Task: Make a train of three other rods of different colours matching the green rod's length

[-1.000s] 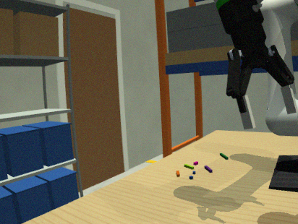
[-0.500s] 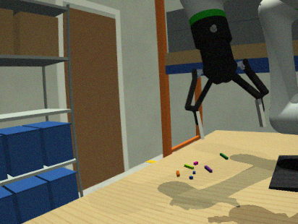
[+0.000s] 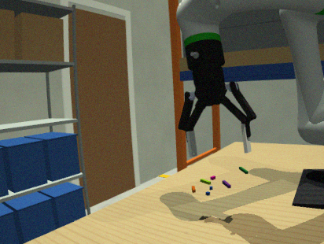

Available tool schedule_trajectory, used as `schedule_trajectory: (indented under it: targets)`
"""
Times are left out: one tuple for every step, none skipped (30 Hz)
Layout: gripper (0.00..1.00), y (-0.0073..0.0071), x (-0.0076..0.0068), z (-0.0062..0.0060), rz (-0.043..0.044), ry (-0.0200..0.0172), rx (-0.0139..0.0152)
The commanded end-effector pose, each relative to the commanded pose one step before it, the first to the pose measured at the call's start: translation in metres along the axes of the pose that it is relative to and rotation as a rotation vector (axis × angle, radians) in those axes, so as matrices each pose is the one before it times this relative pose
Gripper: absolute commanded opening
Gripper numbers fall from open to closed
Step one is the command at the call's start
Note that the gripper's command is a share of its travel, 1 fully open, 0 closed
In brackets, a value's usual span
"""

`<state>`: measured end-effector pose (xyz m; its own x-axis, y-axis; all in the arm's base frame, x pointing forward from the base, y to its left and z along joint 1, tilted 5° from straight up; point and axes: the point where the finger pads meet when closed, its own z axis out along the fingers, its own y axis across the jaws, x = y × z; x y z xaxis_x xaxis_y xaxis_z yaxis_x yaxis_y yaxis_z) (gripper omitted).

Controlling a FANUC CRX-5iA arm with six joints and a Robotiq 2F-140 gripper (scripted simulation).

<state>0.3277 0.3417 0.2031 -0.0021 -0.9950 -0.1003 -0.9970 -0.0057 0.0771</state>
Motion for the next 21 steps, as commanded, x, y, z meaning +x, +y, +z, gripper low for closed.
schedule_trajectory:
  targets:
    - [1.0, -0.02674, 0.00927, 0.00508, 0.13196, 0.00003, 0.01679]
    - [1.0, 0.0, 0.0, 0.0, 0.0, 0.0, 0.0]
    - [1.0, -0.02069, 0.00714, 0.00407, 0.10049, -0.00156, 0.01142]
    - [1.0, -0.0056, 0.00151, 0.00114, 0.02642, -0.00048, 0.00298]
    - [1.0, -0.00569, 0.00145, 0.00117, 0.02668, -0.00051, 0.003]
    - [1.0, -0.00695, 0.00168, 0.00144, 0.03237, -0.00066, 0.00363]
    - [1.0, -0.00747, 0.00168, 0.00156, 0.03455, -0.00075, 0.00385]
    - [1.0, -0.00755, 0.00155, 0.00159, 0.03462, -0.0008, 0.00384]
    - [1.0, -0.00754, 0.00141, 0.00161, 0.03433, -0.00084, 0.00379]
    - [1.0, -0.00756, 0.00128, 0.00164, 0.0342, -0.00088, 0.00376]
    - [1.0, -0.0076, 0.00115, 0.00166, 0.03415, -0.00092, 0.00374]
    - [1.0, -0.00766, 0.00102, 0.0017, 0.03417, -0.00097, 0.00372]
    - [1.0, -0.0077, 0.00089, 0.00173, 0.03418, -0.00101, 0.0037]
    - [1.0, -0.00775, 0.00075, 0.00176, 0.03417, -0.00105, 0.00368]
    - [1.0, -0.00779, 0.00062, 0.00179, 0.03416, -0.0011, 0.00366]
    - [1.0, -0.00782, 0.00048, 0.00182, 0.03413, -0.00114, 0.00364]
    - [1.0, -0.00786, 0.00035, 0.00185, 0.03417, -0.00118, 0.00362]
    - [1.0, 0.0, 0.0, 0.0, 0.0, 0.0, 0.0]
    - [1.0, 0.0, 0.0, 0.0, 0.0, 0.0, 0.0]
    - [1.0, -0.02325, 0.00097, 0.00553, 0.10024, -0.00372, 0.01049]
    - [1.0, -0.00616, -0.00017, 0.00153, 0.02639, -0.00104, 0.00273]
